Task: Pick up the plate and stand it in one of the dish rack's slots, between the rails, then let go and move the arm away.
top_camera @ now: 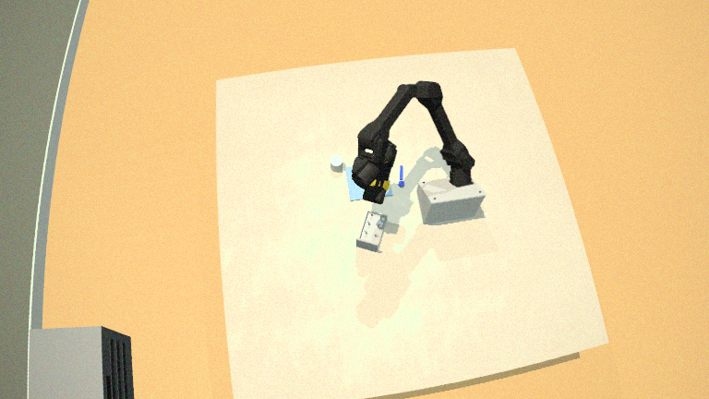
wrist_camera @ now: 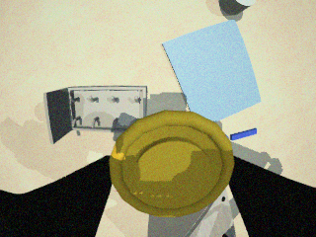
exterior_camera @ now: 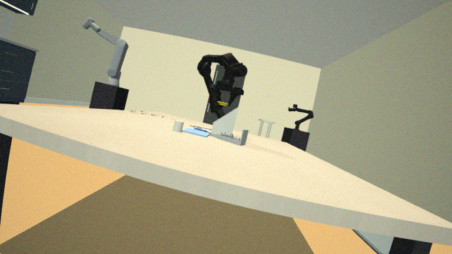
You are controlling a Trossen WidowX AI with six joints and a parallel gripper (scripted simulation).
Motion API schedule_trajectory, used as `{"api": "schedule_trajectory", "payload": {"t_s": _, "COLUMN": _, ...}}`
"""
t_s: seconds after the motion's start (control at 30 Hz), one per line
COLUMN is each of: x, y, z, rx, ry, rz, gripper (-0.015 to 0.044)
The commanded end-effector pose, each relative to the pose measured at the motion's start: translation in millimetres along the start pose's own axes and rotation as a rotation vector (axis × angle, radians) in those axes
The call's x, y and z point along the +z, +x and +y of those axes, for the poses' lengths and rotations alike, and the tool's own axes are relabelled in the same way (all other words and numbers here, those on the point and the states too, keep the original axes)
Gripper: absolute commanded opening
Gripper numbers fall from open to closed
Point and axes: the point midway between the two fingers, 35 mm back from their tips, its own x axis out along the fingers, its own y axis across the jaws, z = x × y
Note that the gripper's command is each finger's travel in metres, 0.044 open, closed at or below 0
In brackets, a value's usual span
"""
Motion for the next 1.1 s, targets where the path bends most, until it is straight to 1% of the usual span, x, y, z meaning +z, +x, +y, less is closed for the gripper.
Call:
{"api": "schedule_trajectory", "payload": {"t_s": 0.0, "x": -4, "y": 11, "z": 2, "rx": 0.019, "ry": -0.044, "rz": 0.053, "gripper": 0.0}}
{"api": "schedule_trajectory", "payload": {"t_s": 0.3, "x": -11, "y": 37, "z": 5, "rx": 0.125, "ry": -0.199, "rz": 0.184, "gripper": 0.0}}
{"api": "schedule_trajectory", "payload": {"t_s": 0.57, "x": -16, "y": 58, "z": 10, "rx": 0.252, "ry": -0.337, "rz": 0.266, "gripper": 0.0}}
{"api": "schedule_trajectory", "payload": {"t_s": 0.83, "x": -21, "y": 75, "z": 14, "rx": 0.402, "ry": -0.469, "rz": 0.309, "gripper": 0.0}}
{"api": "schedule_trajectory", "payload": {"t_s": 1.07, "x": -24, "y": 88, "z": 17, "rx": 0.545, "ry": -0.579, "rz": 0.311, "gripper": 0.0}}
